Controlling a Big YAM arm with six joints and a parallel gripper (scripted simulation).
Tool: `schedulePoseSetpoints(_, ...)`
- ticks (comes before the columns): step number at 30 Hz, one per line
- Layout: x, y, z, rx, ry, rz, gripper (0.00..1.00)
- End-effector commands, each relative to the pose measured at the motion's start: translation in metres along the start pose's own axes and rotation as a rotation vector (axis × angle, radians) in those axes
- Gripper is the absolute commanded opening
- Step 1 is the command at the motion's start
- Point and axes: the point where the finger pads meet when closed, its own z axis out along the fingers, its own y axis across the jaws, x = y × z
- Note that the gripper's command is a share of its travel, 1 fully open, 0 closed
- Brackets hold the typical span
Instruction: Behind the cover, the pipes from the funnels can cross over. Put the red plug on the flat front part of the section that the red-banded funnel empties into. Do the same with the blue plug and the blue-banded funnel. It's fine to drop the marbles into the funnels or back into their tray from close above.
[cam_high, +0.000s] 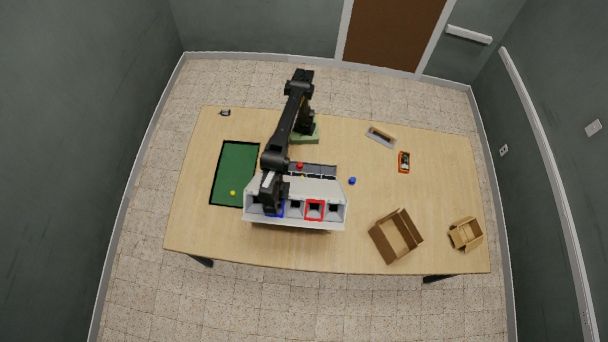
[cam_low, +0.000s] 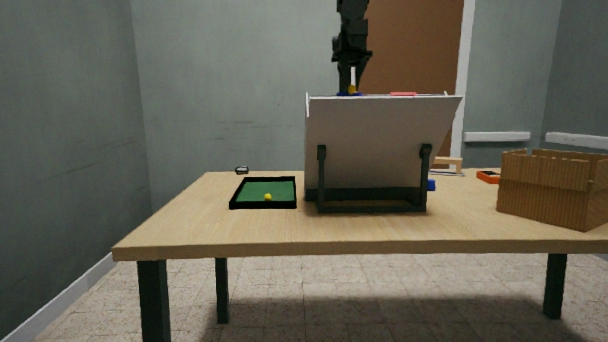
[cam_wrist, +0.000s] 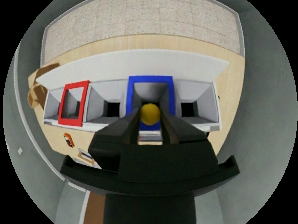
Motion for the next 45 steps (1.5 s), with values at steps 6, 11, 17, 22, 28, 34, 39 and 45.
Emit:
schedulePoseSetpoints(6, -0.0041, 0.0074, -0.0086, 0.005, -0.036, -0.004, 0.00)
schedulePoseSetpoints(11, -0.0041, 0.0074, -0.0086, 0.005, -0.036, -0.004, 0.00)
schedulePoseSetpoints(17, -0.0041, 0.0074, -0.0085, 0.005, -0.036, -0.004, 0.00)
schedulePoseSetpoints(22, -0.0048, 0.0068, -0.0038, 0.005, -0.031, -0.005, 0.00)
schedulePoseSetpoints(28, -0.0053, 0.0058, 0.0007, 0.005, -0.027, -0.005, 0.00)
schedulePoseSetpoints(34, -0.0054, 0.0057, 0.0010, 0.005, -0.027, -0.005, 0.00)
schedulePoseSetpoints(39, -0.0054, 0.0057, 0.0010, 0.005, -0.027, -0.005, 0.00)
schedulePoseSetpoints(45, -0.0054, 0.0057, 0.0010, 0.005, -0.027, -0.005, 0.00)
